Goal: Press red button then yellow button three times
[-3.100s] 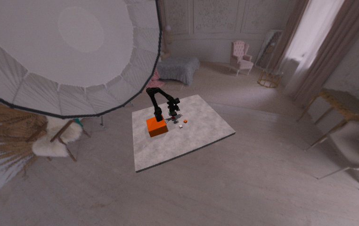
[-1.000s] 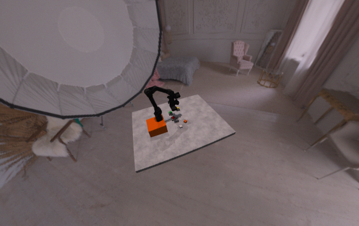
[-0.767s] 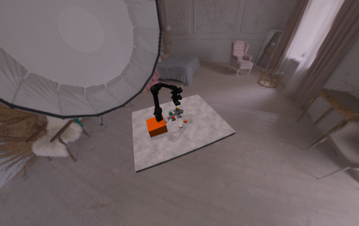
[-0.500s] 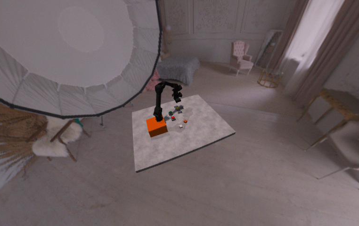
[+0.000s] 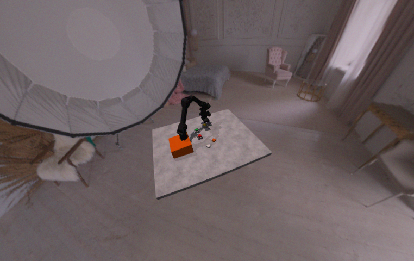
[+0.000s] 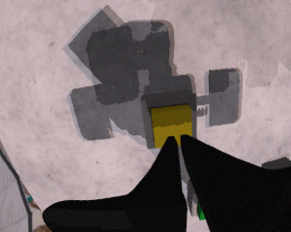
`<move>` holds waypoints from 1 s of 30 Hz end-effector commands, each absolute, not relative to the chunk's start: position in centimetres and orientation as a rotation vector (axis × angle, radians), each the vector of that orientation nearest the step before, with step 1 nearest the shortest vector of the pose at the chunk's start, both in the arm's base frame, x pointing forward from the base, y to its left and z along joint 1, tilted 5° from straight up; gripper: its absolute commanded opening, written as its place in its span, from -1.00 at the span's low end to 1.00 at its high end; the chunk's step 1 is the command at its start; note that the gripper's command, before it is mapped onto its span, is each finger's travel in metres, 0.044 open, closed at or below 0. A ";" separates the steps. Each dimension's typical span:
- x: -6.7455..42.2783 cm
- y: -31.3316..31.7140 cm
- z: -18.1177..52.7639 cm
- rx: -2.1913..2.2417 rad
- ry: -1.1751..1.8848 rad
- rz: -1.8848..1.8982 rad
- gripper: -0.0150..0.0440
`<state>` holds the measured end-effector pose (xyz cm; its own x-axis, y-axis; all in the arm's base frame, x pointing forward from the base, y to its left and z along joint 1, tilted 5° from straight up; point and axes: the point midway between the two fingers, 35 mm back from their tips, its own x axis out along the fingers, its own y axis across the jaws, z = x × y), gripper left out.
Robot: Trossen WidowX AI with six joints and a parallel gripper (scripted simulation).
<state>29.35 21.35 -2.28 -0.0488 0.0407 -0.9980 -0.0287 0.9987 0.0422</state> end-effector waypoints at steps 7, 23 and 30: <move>29.1 21.4 -3.9 0.013 1.624 0.053 -0.42; 29.0 21.4 -5.4 0.013 1.624 0.053 -0.42; 29.0 21.4 -5.4 0.013 1.624 0.053 -0.42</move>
